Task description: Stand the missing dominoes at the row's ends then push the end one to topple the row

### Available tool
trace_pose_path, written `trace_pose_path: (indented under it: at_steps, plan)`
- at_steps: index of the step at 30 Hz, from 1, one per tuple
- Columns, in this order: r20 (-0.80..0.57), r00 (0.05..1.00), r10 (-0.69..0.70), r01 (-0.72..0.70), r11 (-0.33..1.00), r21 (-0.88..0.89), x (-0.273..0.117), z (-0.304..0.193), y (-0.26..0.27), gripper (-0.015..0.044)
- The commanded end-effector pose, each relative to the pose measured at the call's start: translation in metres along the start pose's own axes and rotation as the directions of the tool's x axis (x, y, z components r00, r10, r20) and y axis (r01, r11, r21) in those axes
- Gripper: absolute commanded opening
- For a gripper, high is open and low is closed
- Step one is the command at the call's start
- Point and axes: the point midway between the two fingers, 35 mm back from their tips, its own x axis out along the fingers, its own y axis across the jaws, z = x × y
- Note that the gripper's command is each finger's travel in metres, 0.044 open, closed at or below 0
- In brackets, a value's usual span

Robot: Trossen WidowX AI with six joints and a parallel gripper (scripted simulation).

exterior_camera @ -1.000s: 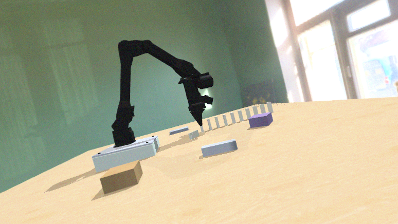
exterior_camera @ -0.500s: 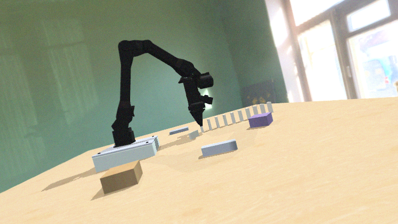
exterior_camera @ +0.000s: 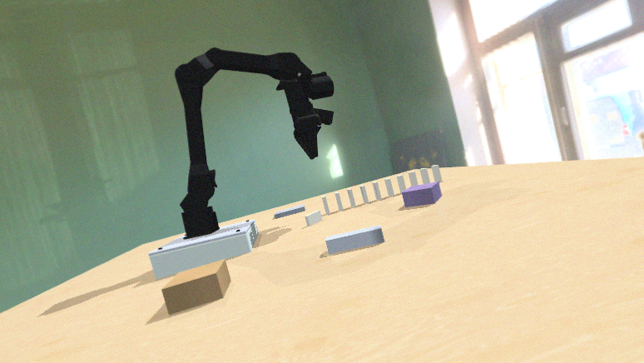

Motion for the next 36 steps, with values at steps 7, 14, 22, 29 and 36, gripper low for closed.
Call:
trace_pose_path:
  at_steps: [7,14,22,29,36]
  plan:
    - [-0.012,1.0,-0.005,-0.003,0.832,-0.554,0.055,-0.024,-0.053,0.044]
    - [-0.013,1.0,-0.006,-0.005,0.723,-0.691,0.071,-0.031,-0.064,0.044]
    - [-0.013,1.0,-0.006,-0.005,0.723,-0.691,0.071,-0.033,-0.066,0.044]
    - [-0.013,1.0,-0.006,-0.005,0.723,-0.691,0.114,-0.032,-0.066,0.044]
    - [-0.013,1.0,-0.006,-0.005,0.723,-0.691,0.136,-0.036,-0.068,0.044]
